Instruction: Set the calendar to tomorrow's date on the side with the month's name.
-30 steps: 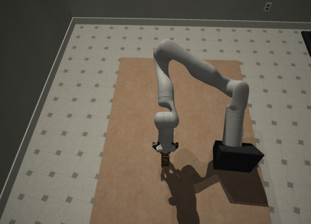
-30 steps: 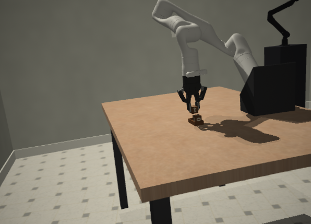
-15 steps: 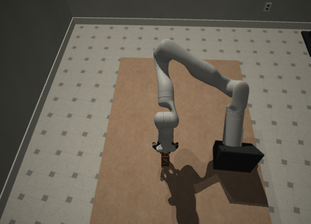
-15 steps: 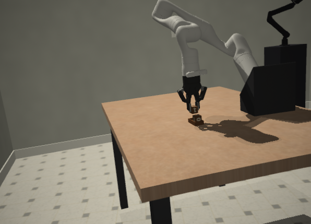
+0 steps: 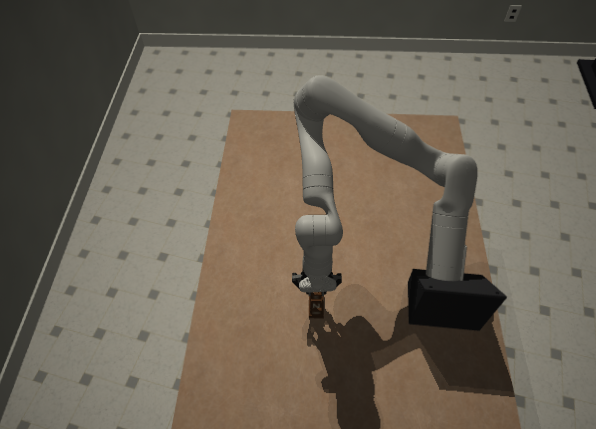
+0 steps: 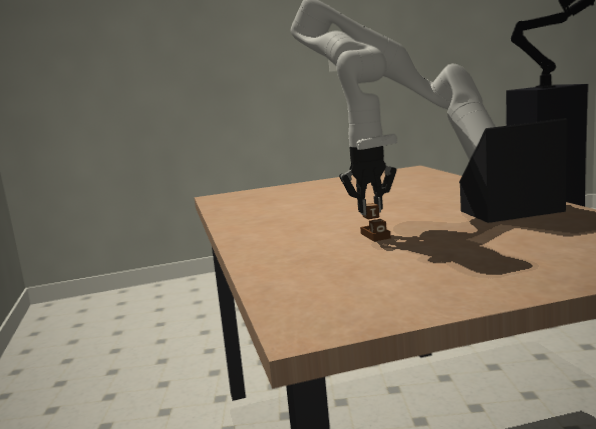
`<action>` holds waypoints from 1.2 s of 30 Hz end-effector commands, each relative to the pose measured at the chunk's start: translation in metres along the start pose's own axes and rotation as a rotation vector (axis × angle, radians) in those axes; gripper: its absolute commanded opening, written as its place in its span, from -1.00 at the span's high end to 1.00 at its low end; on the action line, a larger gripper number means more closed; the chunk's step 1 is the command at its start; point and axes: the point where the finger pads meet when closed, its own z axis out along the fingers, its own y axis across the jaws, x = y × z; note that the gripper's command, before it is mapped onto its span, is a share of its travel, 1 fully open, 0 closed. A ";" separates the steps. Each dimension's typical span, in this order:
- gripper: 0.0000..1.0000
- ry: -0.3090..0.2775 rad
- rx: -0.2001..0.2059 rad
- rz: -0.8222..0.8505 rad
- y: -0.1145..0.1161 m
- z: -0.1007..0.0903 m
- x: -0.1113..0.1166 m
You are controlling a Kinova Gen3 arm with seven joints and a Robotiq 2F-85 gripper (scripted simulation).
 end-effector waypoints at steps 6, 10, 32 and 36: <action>0.47 0.000 0.000 -0.001 0.000 0.004 0.000; 0.47 0.000 0.000 -0.001 0.000 0.007 0.000; 0.47 0.000 0.000 -0.001 0.000 0.020 0.000; 0.47 0.000 0.000 -0.001 0.000 0.020 0.000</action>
